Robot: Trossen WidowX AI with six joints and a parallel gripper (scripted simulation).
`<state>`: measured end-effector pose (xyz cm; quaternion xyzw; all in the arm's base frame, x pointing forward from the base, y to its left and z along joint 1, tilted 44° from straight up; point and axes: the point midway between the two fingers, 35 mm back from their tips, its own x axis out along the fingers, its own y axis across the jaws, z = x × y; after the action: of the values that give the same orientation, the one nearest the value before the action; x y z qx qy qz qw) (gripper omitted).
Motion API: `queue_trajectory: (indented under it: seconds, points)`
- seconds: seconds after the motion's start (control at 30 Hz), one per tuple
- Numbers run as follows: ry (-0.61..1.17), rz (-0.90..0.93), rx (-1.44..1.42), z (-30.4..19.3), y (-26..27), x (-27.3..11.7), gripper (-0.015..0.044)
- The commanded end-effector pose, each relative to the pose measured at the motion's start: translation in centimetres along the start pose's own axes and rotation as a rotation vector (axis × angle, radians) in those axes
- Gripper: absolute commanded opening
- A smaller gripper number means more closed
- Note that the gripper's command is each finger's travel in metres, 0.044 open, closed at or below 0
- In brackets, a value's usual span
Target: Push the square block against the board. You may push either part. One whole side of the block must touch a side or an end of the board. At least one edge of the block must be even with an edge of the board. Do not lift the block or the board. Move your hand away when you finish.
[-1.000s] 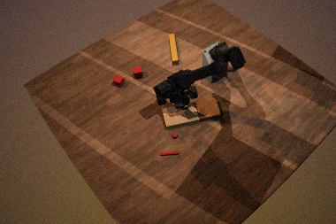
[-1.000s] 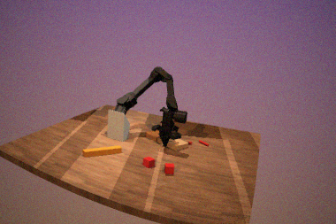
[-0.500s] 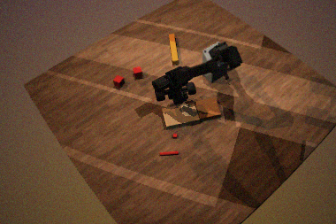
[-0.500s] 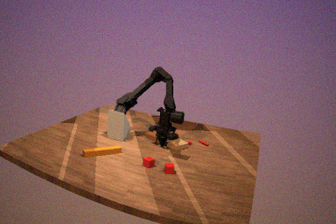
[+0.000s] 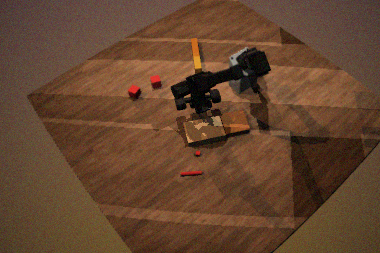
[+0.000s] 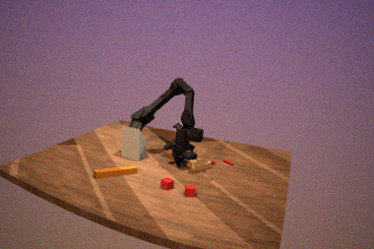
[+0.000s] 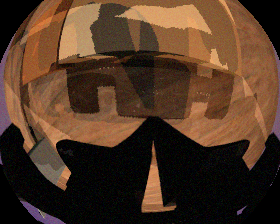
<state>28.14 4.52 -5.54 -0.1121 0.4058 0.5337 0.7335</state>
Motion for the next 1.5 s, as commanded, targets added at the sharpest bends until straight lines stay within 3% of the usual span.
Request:
queue_trajectory:
  seconds: [0.0,0.1,0.33,1.47]
  points:
    - [0.003,-0.003,-0.004,0.1,-0.2,-1.9,0.0]
    - [0.003,0.0,-0.005,0.1,-0.1,-5.2,0.0]
    - [-0.003,-0.008,0.025,0.2,-0.5,-4.9,0.0]
    - [-0.003,-0.006,1.197,8.1,-8.7,-5.6,0.0]
